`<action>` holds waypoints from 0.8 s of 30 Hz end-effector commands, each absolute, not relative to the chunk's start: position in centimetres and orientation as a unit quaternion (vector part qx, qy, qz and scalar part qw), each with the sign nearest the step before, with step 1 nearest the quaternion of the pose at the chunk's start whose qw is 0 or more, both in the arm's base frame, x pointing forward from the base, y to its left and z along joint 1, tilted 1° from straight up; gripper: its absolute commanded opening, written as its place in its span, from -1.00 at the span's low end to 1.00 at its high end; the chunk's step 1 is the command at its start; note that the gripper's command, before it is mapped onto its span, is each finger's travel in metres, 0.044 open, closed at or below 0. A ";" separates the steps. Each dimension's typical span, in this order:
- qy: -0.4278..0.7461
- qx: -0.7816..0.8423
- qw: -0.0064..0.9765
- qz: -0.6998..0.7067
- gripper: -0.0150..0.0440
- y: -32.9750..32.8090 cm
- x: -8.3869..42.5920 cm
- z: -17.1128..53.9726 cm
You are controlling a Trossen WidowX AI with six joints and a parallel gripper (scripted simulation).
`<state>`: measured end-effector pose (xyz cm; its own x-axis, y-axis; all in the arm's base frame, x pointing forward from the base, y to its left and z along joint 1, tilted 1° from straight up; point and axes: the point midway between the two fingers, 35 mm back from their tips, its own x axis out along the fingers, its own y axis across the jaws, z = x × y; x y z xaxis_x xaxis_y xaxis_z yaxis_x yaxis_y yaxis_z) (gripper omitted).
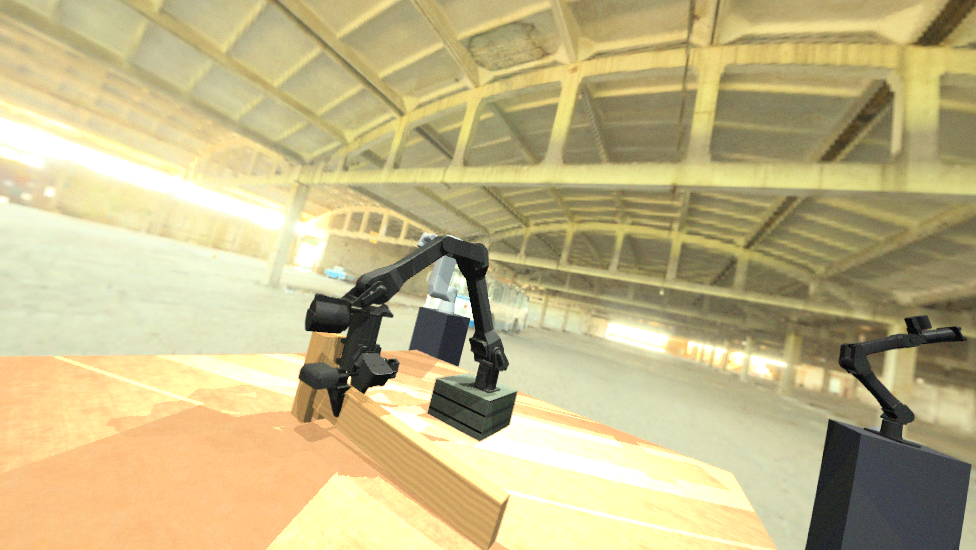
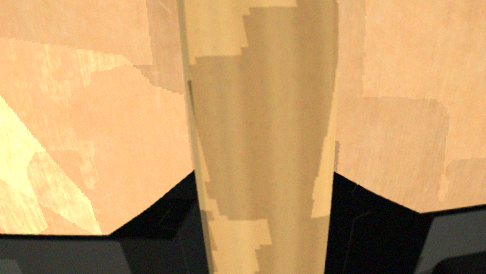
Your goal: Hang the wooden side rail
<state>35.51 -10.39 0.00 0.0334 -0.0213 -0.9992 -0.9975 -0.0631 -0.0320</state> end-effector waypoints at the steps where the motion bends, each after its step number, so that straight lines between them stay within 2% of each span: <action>1: 0.479 -0.534 0.486 0.499 -0.49 -10.5 35.7 0.2; 24: 0.479 -0.534 0.486 0.499 -0.49 -10.5 35.7 -0.2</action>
<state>35.66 -10.42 -0.26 0.0379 -0.0208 -0.9991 -0.9970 -0.0689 -0.0364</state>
